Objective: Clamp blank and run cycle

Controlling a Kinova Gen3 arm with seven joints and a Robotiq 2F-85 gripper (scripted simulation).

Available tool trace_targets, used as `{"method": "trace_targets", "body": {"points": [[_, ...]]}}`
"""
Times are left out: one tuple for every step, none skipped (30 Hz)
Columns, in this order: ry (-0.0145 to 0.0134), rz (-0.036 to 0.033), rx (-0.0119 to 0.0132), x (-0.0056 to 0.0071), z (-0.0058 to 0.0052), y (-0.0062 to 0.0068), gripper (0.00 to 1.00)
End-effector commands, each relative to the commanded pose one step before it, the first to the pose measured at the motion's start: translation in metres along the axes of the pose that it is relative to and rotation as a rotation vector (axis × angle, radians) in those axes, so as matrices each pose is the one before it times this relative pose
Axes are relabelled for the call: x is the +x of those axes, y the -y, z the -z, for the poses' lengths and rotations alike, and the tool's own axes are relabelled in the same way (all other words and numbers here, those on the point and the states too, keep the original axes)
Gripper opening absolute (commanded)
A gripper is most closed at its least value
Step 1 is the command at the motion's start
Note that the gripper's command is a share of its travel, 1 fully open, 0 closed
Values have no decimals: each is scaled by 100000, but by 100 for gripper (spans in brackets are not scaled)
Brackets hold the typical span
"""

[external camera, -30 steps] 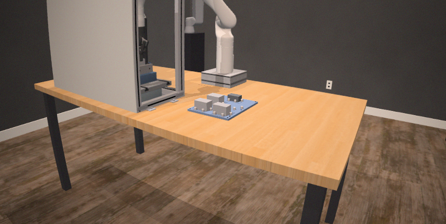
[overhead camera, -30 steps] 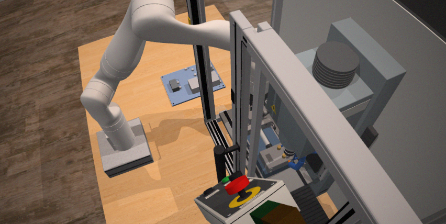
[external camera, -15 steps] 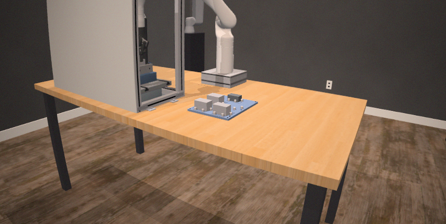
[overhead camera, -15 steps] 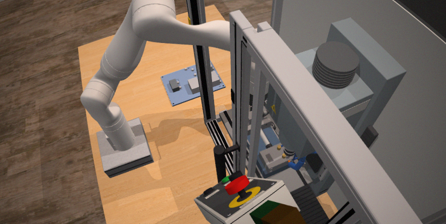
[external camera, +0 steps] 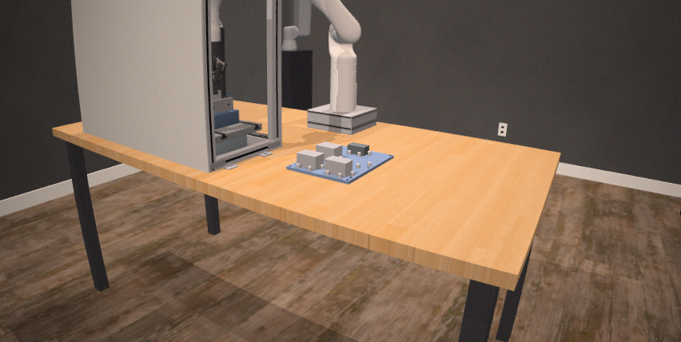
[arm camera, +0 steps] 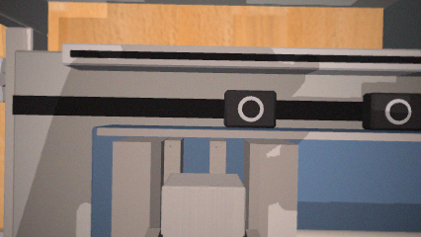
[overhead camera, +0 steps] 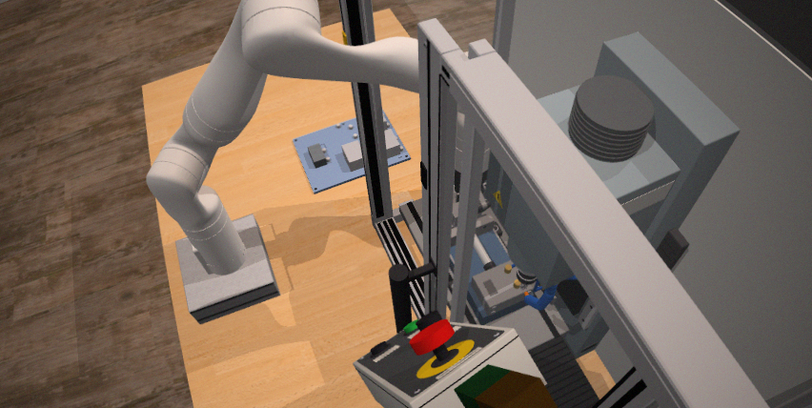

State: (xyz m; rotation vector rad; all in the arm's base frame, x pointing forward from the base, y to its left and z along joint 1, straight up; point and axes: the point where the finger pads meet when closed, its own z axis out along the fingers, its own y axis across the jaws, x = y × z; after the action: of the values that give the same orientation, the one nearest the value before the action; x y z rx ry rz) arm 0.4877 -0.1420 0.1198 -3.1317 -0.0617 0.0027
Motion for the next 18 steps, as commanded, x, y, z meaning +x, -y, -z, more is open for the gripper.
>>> {"method": "trace_targets", "body": {"points": [[-718,-105,-590,383,87,-94,10],[0,0,0,0,0,0,10],[0,0,0,0,0,0,10],[0,0,0,0,0,0,10],[0,0,0,0,0,0,10],[0,0,0,0,0,0,10],[0,0,0,0,0,0,10],[0,0,0,0,0,0,10],[0,0,0,0,0,0,10],[0,0,0,0,0,0,10],[371,83,382,-269,-47,67,10],[-93,-21,-96,3,-51,-5,10],[-93,-21,-96,3,-51,-5,10],[-93,-21,-96,3,-51,-5,10],[-93,-21,-96,3,-51,-5,10],[0,0,0,0,0,0,10],[0,0,0,0,0,0,10],[0,0,0,0,0,0,10]]}}
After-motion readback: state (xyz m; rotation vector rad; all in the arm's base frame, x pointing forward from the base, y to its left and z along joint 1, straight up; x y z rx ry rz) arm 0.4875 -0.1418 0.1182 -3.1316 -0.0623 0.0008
